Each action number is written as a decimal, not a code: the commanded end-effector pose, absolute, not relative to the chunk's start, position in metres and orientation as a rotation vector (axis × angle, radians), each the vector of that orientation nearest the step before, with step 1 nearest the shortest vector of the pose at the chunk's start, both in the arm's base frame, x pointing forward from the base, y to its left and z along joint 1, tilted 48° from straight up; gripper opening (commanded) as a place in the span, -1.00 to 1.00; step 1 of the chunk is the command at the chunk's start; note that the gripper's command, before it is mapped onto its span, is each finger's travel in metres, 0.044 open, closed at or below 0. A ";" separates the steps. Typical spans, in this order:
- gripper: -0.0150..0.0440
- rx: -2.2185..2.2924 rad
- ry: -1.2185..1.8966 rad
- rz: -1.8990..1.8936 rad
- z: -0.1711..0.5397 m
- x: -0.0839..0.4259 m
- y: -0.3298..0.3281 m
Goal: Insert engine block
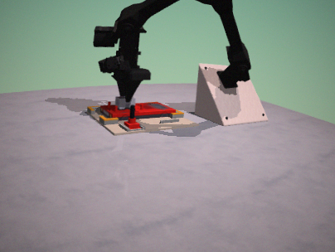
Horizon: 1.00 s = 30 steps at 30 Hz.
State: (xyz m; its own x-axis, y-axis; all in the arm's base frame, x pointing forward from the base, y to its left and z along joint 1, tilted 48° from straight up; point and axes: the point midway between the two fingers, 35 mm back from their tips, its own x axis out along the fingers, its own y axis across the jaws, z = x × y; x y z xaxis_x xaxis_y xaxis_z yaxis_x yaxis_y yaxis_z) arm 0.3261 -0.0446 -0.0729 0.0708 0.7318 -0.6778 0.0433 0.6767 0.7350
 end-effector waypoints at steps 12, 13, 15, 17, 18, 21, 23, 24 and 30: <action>0.05 0.702 1.422 0.586 -0.074 0.326 -0.043; 0.05 0.702 1.422 0.586 -0.074 0.326 -0.042; 0.05 0.702 1.422 0.586 -0.074 0.326 -0.042; 0.05 0.702 1.422 0.586 -0.075 0.326 -0.042; 0.05 0.702 1.422 0.586 -0.075 0.326 -0.042; 0.05 0.702 1.422 0.586 -0.075 0.326 -0.042; 0.05 0.702 1.422 0.586 -0.075 0.326 -0.041; 0.05 0.702 1.422 0.586 -0.075 0.326 -0.041; 0.05 0.702 1.422 0.586 -0.076 0.326 -0.041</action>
State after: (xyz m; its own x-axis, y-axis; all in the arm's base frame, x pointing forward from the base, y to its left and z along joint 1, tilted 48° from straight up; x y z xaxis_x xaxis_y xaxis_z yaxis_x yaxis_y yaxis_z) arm 0.3266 -0.0418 -0.0756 0.0709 0.7319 -0.6778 0.0432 0.6766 0.7351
